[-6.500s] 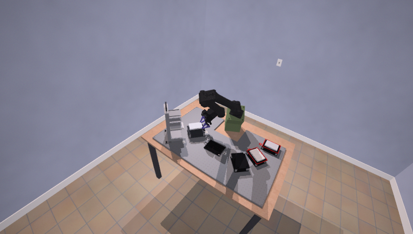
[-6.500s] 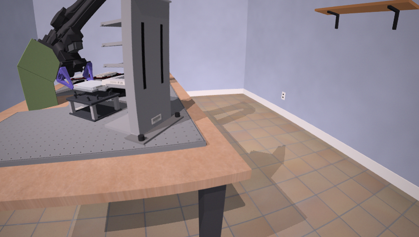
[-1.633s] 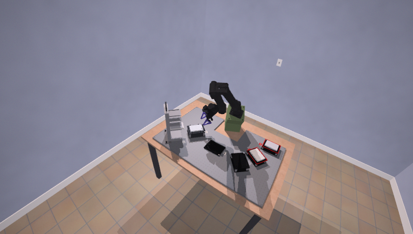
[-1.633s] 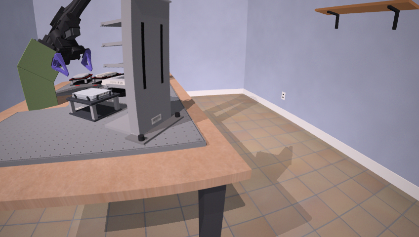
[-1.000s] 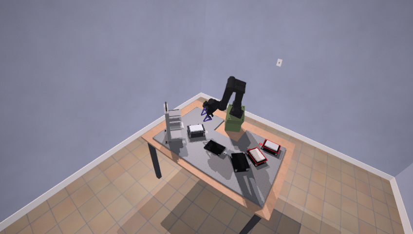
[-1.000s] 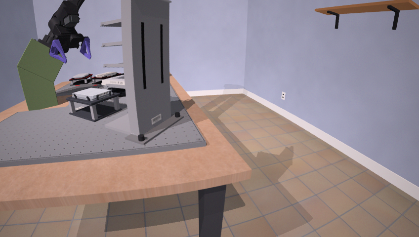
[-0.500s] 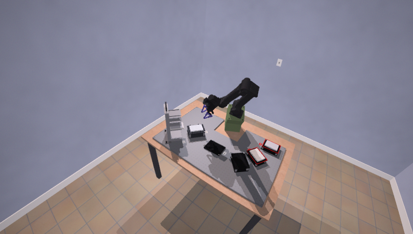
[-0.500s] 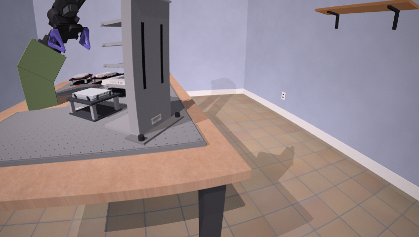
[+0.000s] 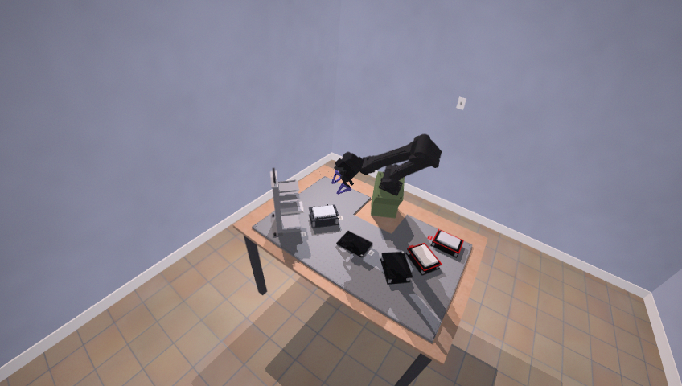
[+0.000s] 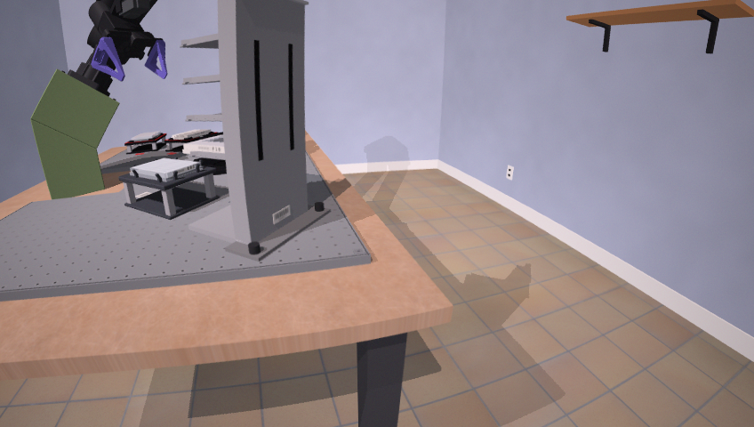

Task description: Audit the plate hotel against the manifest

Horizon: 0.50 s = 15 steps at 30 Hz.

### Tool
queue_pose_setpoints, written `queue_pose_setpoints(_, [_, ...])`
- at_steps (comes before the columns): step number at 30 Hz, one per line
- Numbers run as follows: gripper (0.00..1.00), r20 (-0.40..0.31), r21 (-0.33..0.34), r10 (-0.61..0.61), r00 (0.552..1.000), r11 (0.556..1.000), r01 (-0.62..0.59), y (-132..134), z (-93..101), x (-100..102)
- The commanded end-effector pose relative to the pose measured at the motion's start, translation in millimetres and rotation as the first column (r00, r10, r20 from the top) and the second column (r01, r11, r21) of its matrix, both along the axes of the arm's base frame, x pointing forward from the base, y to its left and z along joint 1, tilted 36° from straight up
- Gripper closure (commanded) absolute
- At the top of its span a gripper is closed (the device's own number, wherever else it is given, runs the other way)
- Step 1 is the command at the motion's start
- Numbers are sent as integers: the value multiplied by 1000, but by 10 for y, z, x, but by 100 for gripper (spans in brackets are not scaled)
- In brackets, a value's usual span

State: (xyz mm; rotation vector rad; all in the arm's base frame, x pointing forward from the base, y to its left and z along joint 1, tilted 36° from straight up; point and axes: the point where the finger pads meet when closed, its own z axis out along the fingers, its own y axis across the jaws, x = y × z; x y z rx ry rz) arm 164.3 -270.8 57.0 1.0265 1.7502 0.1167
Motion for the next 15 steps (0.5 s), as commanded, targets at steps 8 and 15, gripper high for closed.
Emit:
queue_pose_setpoints(8, [0,-96,-189,201,975,958,-216,-93,436,318])
queue_pose_setpoints(15, [0,-150,-231,281,948,922,-310,-40,543,449])
